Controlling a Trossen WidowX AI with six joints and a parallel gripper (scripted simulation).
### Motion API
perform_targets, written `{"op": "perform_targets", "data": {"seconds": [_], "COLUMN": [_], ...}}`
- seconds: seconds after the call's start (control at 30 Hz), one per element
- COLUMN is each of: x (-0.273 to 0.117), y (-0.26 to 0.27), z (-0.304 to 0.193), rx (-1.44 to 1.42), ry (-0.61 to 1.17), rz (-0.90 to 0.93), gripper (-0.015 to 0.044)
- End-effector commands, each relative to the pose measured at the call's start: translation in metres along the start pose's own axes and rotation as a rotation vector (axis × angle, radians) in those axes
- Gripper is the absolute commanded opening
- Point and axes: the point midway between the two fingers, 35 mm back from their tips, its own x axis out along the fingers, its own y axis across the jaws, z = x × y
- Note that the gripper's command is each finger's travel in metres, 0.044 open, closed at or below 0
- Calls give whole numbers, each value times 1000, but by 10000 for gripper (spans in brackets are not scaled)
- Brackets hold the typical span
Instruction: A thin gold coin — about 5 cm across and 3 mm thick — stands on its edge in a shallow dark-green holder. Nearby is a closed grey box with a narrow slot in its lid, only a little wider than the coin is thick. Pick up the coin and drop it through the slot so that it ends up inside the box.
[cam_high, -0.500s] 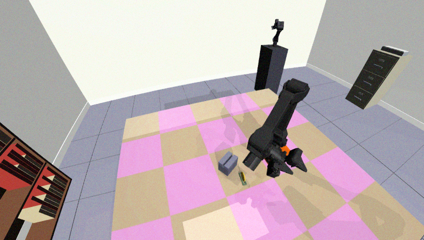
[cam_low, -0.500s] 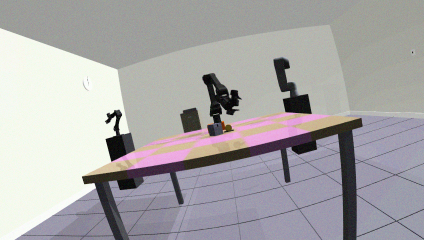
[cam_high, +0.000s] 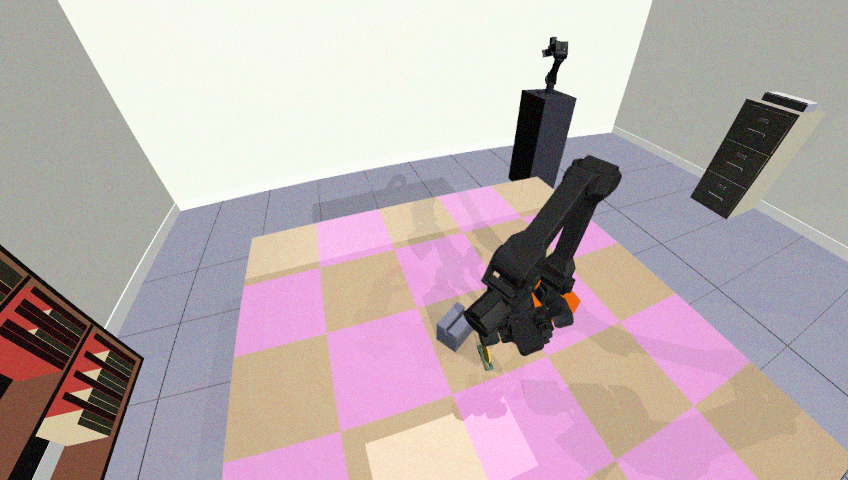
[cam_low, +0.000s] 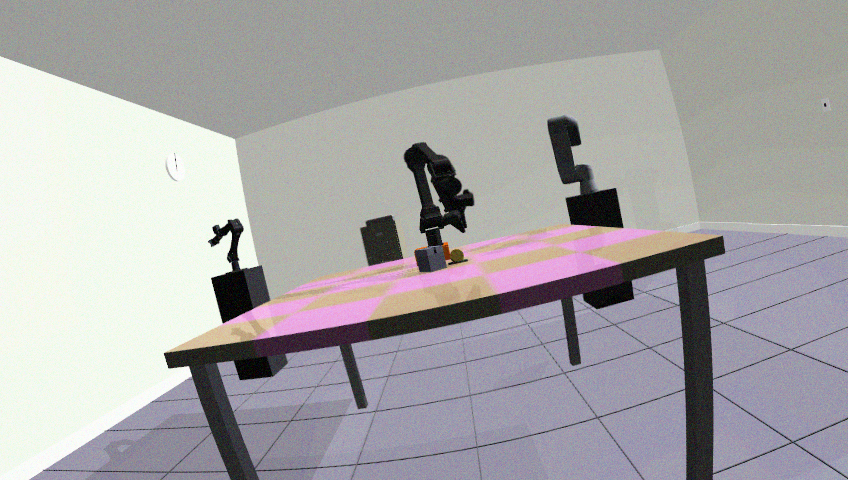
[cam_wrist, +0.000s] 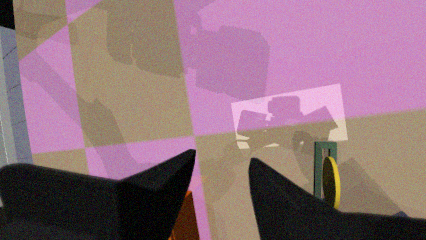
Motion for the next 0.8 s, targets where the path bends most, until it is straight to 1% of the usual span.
{"op": "perform_targets", "data": {"seconds": [0.0,0.07,0.33,0.4,0.5,0.63,0.77], "x": [-33,-40,-42,-35,-12,-9,4], "y": [-50,-58,-63,-66,-75,-76,-80], "z": [-10,-11,-12,-12,-16,-17,-19], "rx": [-185,-211,-211,-211,-211,-211,-210], "ry": [149,179,179,179,179,179,179], "rz": [-299,-346,-346,-346,-346,-346,-346], "gripper": [161,161,161,161,161,161,161]}}
